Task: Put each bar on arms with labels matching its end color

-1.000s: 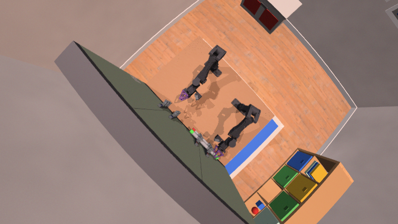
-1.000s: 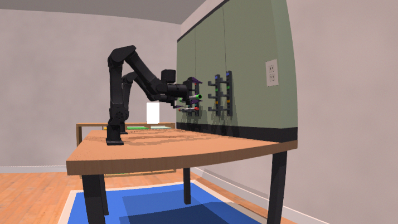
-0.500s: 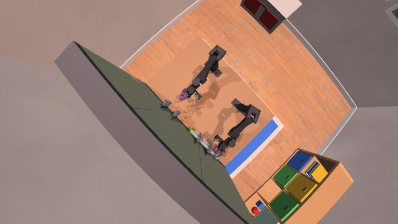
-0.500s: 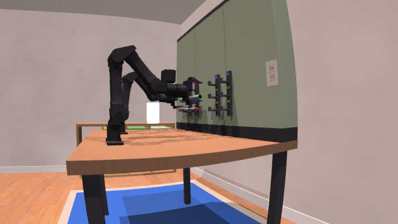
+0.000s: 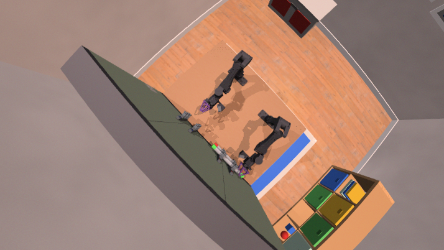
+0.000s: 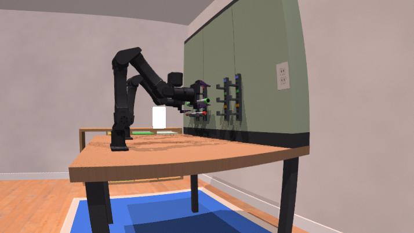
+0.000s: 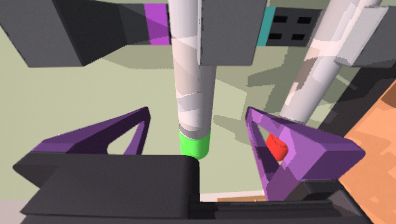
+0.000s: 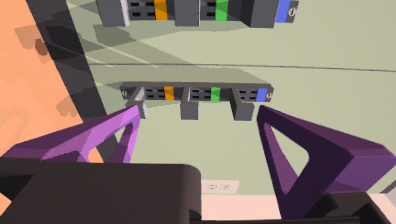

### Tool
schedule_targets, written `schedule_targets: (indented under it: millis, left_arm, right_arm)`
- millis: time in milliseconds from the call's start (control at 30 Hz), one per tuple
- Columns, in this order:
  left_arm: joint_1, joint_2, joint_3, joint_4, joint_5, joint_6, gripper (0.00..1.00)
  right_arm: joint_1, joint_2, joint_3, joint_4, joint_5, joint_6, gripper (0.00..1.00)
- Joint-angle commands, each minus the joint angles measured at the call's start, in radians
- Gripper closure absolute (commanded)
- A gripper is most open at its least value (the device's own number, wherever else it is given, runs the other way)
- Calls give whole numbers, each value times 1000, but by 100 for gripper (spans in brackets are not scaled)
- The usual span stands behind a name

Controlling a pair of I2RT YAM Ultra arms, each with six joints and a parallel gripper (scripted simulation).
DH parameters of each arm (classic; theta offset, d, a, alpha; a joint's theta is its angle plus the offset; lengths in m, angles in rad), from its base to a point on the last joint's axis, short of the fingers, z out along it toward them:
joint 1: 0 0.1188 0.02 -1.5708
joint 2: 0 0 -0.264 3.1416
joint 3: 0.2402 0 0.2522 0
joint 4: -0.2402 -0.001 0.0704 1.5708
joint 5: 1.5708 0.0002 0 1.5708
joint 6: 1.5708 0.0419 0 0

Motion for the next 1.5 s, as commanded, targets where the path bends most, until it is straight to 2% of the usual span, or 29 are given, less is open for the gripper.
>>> schedule_targets:
  millis: [0,1467]
  left_arm:
    - [-10,-14,34,10,-3,-1,0]
    - [-13,-37,37,-16,-6,-1,0]
  right_arm:
    - [7,5,0,25,7,2,0]
    - [7,5,0,25,7,2,0]
